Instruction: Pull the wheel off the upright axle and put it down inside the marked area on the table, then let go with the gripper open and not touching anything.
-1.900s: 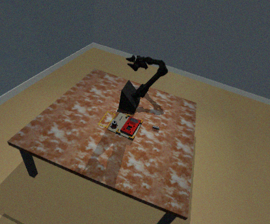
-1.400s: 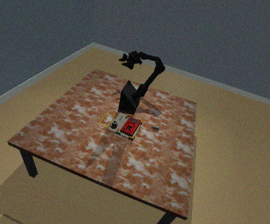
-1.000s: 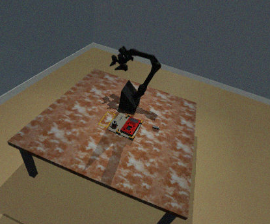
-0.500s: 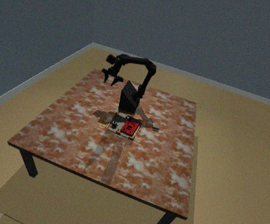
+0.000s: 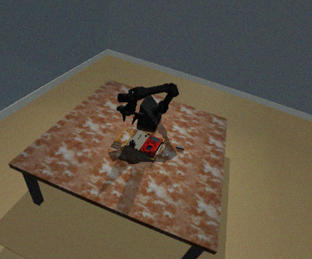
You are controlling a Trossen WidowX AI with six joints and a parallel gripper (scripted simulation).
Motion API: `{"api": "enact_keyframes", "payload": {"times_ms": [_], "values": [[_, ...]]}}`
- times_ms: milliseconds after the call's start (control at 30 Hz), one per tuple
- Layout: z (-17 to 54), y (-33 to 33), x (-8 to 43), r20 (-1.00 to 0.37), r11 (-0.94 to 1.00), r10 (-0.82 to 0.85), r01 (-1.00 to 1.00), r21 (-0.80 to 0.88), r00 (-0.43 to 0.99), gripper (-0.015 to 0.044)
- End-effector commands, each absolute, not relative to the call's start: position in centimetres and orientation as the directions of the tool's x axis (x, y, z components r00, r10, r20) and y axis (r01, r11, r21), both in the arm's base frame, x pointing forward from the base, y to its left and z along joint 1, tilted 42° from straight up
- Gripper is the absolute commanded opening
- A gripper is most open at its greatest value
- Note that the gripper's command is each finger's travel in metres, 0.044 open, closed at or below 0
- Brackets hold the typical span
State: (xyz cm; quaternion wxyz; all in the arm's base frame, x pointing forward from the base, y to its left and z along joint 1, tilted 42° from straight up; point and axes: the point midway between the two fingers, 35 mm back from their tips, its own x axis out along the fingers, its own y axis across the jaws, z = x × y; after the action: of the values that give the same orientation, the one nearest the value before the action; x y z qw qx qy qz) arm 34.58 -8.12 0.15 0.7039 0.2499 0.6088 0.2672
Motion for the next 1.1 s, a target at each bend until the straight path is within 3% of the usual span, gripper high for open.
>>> {"api": "enact_keyframes", "payload": {"times_ms": [0,167,900,1067], "values": [[-0.5,-3.2,35.9,-0.737,0.732,0.676,-0.103,0.673,-0.015,0.03],[-1.0,1.3,36.4,-0.746,0.732,0.654,-0.146,0.666,-0.124,0.03],[-6.3,6.4,35.2,-0.744,0.73,0.656,-0.146,0.668,-0.124,0.03],[-6.1,6.2,35.2,-0.746,0.731,0.653,-0.149,0.666,-0.131,0.0188]]}}
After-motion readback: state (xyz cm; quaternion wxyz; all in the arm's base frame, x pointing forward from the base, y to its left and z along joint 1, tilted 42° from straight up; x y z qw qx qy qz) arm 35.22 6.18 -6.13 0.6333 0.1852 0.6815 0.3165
